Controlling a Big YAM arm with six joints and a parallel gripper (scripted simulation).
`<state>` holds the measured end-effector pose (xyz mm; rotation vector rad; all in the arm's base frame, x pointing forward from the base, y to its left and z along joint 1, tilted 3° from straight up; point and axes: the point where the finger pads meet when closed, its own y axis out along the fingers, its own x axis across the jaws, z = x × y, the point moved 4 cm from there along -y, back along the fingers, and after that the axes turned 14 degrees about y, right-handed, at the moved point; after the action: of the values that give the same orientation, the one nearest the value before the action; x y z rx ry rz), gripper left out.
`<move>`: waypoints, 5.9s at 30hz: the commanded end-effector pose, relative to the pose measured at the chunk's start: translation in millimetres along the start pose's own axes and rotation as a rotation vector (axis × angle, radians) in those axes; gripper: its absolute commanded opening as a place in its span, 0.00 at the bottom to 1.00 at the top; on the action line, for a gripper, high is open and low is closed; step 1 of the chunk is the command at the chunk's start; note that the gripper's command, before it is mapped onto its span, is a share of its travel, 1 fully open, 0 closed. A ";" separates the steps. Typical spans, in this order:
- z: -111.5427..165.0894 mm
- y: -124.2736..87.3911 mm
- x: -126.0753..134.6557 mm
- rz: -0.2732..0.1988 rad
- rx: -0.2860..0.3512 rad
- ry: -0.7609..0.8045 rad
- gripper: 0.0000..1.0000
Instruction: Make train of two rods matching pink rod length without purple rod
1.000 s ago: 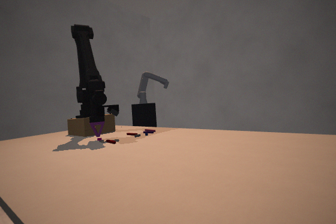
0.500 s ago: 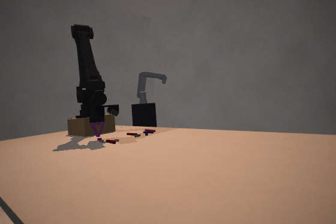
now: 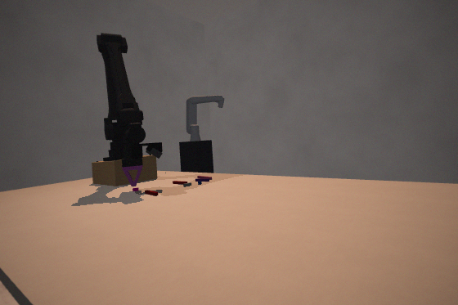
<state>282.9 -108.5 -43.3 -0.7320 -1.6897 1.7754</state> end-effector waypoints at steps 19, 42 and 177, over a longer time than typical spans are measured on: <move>-9.6 -2.9 -12.4 0.021 -0.013 -0.011 0.24; -9.5 -2.9 -12.4 0.021 -0.013 -0.011 0.24; -2.9 18.7 -4.8 0.005 -0.005 -0.007 0.05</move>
<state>285.9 -109.0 -58.9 -0.7368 -1.6927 1.7779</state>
